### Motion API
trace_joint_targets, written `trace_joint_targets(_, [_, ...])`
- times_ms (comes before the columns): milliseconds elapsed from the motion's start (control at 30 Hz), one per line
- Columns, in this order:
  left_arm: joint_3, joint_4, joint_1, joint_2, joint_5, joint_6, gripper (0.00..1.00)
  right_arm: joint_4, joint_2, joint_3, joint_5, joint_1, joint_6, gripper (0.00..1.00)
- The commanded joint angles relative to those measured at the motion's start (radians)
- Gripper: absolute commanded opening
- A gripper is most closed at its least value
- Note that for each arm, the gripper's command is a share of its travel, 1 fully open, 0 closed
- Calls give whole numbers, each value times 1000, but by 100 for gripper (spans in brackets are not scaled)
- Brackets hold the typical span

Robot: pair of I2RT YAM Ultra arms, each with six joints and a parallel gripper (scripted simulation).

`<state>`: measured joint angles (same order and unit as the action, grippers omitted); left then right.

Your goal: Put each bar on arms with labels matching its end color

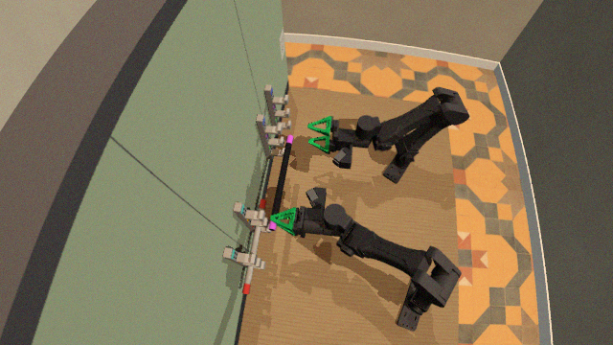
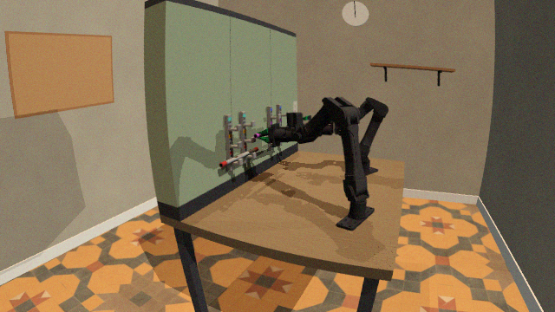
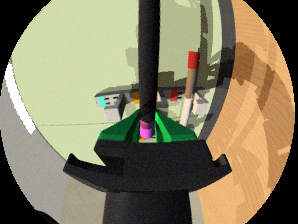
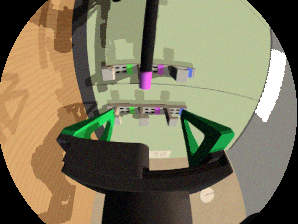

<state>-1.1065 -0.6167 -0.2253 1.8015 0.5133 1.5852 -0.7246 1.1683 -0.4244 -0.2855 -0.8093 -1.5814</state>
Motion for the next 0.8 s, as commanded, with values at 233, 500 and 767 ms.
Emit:
trace_joint_targets(233, [-39, -31, -12, -8, 8, -15, 0, -5, -3, -11, -49, -40, 11, 100])
trace_joint_targets(500, [-38, -32, -12, -7, 8, -15, 0, -8, 5, -16, -74, -66, 11, 100])
trace_joint_targets(767, [-38, -33, -12, -7, 8, -15, 0, -17, 16, -17, -100, -92, 11, 100])
